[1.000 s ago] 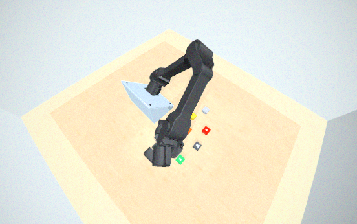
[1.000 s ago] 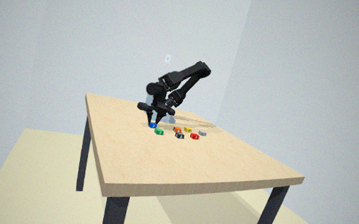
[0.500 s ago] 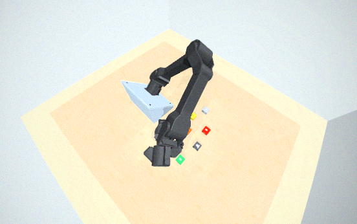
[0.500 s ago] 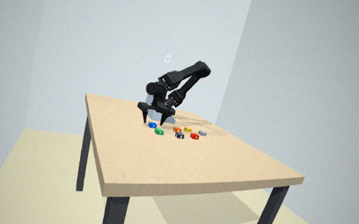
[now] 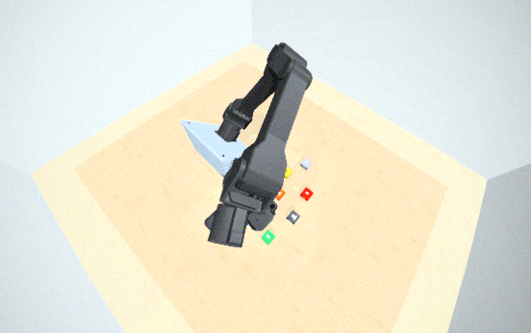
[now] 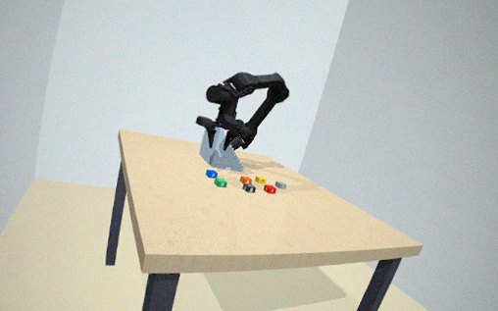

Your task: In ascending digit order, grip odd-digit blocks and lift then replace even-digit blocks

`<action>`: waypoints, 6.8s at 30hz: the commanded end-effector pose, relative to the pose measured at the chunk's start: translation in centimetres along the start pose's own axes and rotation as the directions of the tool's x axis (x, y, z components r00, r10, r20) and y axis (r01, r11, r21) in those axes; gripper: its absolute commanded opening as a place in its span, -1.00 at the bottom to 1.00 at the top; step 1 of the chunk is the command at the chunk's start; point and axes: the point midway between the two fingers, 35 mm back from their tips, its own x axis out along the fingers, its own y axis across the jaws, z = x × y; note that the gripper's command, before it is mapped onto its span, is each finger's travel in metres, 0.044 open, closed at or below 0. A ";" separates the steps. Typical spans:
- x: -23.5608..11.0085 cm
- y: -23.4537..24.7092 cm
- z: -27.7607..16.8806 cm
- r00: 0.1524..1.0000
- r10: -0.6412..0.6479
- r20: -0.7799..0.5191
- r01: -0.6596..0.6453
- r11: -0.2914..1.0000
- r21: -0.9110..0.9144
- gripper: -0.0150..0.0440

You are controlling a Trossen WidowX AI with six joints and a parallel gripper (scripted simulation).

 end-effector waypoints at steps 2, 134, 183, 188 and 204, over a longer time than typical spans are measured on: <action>-2.4 0.2 -0.1 1.000 -0.009 0.000 0.009 1.000 -0.010 -0.08; 9.4 13.7 3.3 1.000 0.005 0.002 -0.005 1.000 -0.010 -0.08; -2.2 13.6 3.3 1.000 0.000 0.000 0.000 1.000 -0.009 -0.08; -2.2 13.6 3.3 1.000 0.000 0.000 0.000 1.000 -0.009 -0.08; -1.3 21.4 -0.9 1.000 0.003 -0.002 -0.003 1.000 -0.006 0.09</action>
